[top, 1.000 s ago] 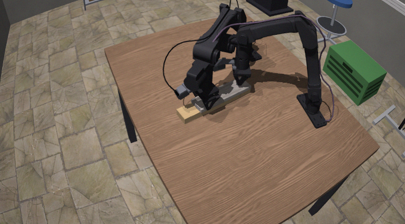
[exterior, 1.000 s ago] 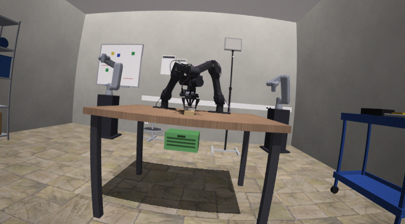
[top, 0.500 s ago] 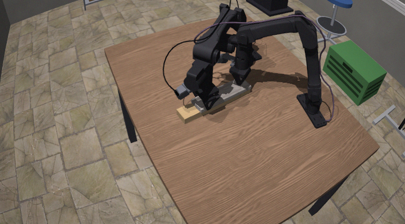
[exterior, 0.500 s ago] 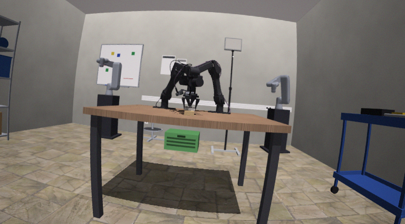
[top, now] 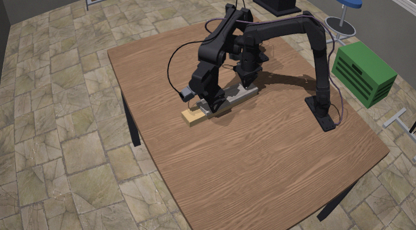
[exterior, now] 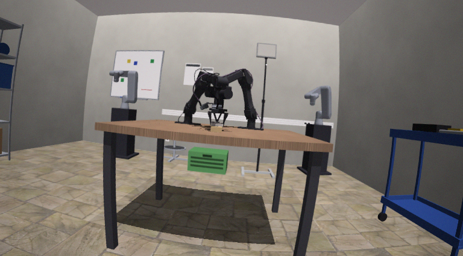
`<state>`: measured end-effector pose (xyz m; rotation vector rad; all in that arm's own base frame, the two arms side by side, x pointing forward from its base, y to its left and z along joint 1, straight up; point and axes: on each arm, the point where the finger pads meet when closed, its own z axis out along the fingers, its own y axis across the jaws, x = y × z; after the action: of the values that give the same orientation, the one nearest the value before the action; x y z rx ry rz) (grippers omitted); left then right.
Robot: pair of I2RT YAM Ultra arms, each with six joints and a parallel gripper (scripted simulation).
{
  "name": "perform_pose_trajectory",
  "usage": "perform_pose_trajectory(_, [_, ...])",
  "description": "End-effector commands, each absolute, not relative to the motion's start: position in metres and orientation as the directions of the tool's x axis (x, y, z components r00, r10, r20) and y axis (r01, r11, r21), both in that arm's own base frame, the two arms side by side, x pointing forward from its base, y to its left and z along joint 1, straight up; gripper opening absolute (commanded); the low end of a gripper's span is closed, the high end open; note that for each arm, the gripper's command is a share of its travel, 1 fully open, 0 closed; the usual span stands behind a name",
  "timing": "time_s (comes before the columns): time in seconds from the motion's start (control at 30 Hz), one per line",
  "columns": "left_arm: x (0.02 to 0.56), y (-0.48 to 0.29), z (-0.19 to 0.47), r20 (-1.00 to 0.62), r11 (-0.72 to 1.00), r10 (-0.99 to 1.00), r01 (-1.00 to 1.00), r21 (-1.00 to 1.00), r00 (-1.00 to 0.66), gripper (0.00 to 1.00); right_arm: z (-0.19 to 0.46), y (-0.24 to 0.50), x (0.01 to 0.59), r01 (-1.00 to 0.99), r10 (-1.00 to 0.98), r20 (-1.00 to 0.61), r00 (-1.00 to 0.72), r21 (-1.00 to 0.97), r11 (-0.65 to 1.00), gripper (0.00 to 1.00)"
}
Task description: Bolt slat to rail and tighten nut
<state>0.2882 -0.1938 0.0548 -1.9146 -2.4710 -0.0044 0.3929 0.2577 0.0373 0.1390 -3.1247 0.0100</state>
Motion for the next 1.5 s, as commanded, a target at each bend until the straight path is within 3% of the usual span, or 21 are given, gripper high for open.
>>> perform_pose_trajectory(0.0, [0.2874, -0.1975, 0.0582, -0.008, 0.019, 1.0, 1.0, 0.004, -0.019, 0.11, 0.0429, 0.2589, 0.3948, -0.081, -0.081, 0.0, -0.997, 0.002, 0.997, 0.72])
perform_pose_trajectory(0.37, [0.2874, -0.1975, 0.0581, -0.005, -0.331, 0.944, 0.944, 0.009, 0.331, 0.11, 0.0429, 0.2589, 0.3948, -0.081, -0.081, 0.0, -0.997, 0.002, 0.997, 0.72])
perform_pose_trajectory(0.73, [0.2873, -0.1975, 0.0581, 0.001, -0.698, 0.716, 0.716, 0.012, 0.698, 0.11, 0.0429, 0.2589, 0.3948, -0.081, -0.081, 0.0, -0.997, 0.002, 0.997, 0.72])
perform_pose_trajectory(0.97, [0.2873, -0.1975, 0.0581, 0.004, -0.81, 0.587, 0.587, 0.012, 0.81, 0.11, 0.0429, 0.2589, 0.3948, -0.081, -0.081, 0.0, -0.997, 0.002, 0.997, 0.72])
perform_pose_trajectory(1.47, [0.2873, -0.1975, 0.0581, 0.004, -0.813, 0.582, 0.582, 0.012, 0.813, 0.11, 0.0429, 0.2589, 0.3948, -0.081, -0.081, 0.0, -0.997, 0.002, 0.997, 0.72])
